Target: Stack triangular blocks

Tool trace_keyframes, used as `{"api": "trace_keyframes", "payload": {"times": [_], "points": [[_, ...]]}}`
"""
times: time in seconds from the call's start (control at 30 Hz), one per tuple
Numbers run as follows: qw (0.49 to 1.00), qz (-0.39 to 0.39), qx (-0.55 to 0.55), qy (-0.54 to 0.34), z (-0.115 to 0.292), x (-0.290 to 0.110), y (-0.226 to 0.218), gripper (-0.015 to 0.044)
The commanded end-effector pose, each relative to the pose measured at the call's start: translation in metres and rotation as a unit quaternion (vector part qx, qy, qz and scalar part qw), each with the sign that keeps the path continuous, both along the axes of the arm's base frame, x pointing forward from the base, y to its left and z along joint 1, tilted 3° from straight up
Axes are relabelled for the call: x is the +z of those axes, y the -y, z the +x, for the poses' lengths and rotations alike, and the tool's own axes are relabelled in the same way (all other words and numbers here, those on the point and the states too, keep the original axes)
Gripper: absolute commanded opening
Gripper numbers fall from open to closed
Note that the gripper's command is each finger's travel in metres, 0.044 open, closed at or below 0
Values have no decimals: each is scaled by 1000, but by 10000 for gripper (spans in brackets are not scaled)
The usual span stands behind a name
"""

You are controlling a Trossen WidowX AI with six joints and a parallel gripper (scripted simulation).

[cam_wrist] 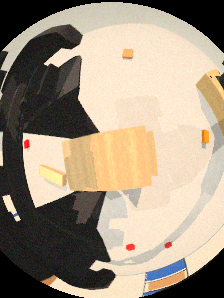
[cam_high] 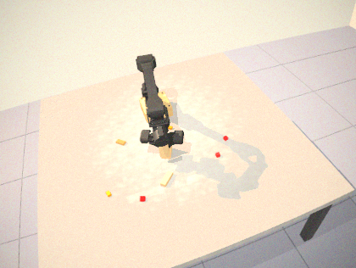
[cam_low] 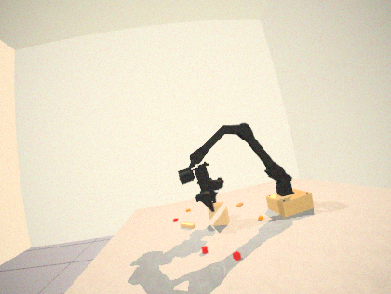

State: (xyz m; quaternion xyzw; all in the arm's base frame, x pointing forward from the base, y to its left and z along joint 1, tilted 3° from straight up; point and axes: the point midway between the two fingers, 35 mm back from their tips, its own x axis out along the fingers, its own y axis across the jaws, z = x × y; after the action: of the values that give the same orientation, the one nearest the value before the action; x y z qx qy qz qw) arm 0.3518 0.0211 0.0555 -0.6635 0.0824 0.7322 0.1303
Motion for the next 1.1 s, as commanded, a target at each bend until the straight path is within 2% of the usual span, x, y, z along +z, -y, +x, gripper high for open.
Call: {"api": "trace_keyframes", "payload": {"times": [0.0, 1.07], "points": [[1000, 2, 2, 3, 0, 1, 0, 0], [1000, 4, 2, 3, -5, -16, -3, 0]]}}
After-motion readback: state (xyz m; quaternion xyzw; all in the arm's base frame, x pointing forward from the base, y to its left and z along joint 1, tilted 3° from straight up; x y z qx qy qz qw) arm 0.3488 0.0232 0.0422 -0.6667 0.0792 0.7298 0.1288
